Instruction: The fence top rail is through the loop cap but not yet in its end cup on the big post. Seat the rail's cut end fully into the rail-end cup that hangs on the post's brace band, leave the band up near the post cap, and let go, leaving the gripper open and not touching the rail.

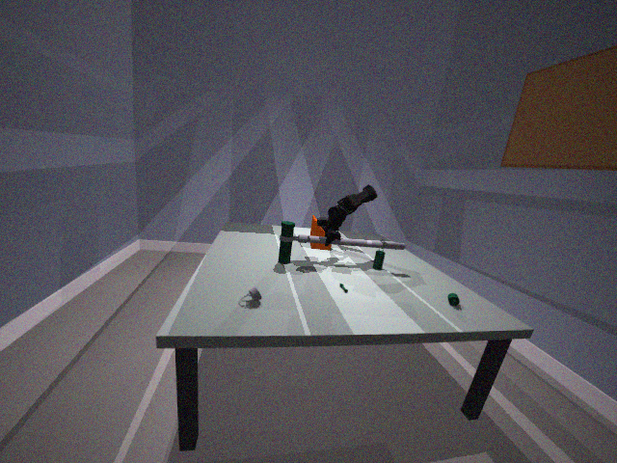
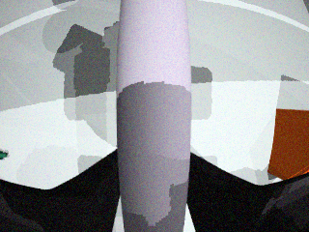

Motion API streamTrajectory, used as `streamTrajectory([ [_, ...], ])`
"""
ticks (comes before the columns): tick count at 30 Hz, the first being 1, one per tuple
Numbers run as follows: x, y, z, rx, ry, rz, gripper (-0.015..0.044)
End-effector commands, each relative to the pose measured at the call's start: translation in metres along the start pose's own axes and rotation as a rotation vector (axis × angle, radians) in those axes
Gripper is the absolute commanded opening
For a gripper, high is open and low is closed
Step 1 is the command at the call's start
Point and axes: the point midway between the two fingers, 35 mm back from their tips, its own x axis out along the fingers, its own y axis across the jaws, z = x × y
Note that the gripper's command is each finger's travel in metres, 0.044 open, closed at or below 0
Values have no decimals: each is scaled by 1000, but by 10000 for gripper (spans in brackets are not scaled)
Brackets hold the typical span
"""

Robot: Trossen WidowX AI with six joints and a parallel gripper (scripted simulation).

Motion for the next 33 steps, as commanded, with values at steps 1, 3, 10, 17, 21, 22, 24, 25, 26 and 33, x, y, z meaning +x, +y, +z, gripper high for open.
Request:
streamTrajectory([
  [1,-6,4,10,0,-18,17,0],
  [3,-6,5,11,0,-18,17,0],
  [10,-6,6,17,0,-18,17,0],
  [17,1,2,9,-5,4,-3,0],
  [21,1,2,9,-5,4,-3,0],
  [22,1,2,9,-5,4,-3,0],
  [24,1,2,9,-5,4,-3,52],
  [25,1,2,9,-5,4,-3,79],
  [26,1,2,9,-5,4,-3,105],
  [33,-2,2,7,-5,4,-4,289],
])
